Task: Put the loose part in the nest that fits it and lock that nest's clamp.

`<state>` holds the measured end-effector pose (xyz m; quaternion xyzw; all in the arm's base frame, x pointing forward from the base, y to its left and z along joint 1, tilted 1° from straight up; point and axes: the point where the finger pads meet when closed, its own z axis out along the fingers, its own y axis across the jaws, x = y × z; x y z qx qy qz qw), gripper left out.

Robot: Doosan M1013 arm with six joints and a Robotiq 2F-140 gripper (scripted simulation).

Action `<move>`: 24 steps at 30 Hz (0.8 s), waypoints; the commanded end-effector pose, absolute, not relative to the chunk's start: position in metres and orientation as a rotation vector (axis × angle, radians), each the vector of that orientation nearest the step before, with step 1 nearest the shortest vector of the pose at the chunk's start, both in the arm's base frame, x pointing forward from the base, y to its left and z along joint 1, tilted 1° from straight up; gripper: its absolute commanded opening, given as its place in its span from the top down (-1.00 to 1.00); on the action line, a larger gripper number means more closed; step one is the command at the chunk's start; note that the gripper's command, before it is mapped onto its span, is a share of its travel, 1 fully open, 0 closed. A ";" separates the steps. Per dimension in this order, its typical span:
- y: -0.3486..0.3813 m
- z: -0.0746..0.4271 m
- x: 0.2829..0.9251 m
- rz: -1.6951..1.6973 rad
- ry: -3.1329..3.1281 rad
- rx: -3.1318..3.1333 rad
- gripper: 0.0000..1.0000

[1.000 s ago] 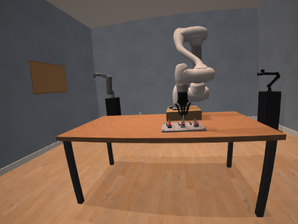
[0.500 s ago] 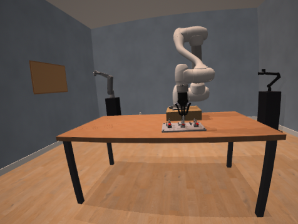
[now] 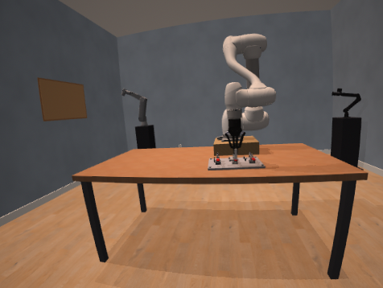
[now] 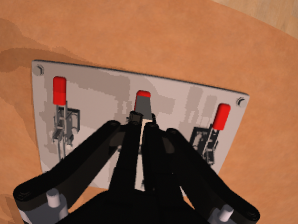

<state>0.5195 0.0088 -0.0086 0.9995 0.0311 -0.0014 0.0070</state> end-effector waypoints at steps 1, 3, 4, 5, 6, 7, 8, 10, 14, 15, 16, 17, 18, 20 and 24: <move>0.009 -0.010 0.520 -0.004 0.097 3.126 0.80; 0.009 -0.010 0.520 -0.004 0.097 3.126 0.80; 0.009 -0.010 0.520 -0.004 0.097 3.126 0.80; 0.009 -0.010 0.520 -0.004 0.097 3.126 0.80; 0.009 -0.010 0.520 -0.004 0.097 3.126 0.80; 0.009 -0.010 0.520 -0.004 0.097 3.126 0.80; 0.009 -0.010 0.520 -0.004 0.097 3.126 0.80; 0.009 -0.010 0.520 -0.004 0.097 3.126 0.80; 0.009 -0.010 0.520 -0.004 0.097 3.126 0.80; 0.009 -0.010 0.520 -0.004 0.097 3.126 0.80; 0.009 -0.010 0.520 -0.004 0.097 3.126 0.80; 0.009 -0.010 0.520 -0.004 0.097 3.126 0.80; 0.009 -0.011 0.520 -0.004 0.097 3.126 0.80; 0.009 -0.011 0.520 -0.004 0.097 3.126 0.80; 0.009 -0.012 0.520 -0.004 0.097 3.126 0.80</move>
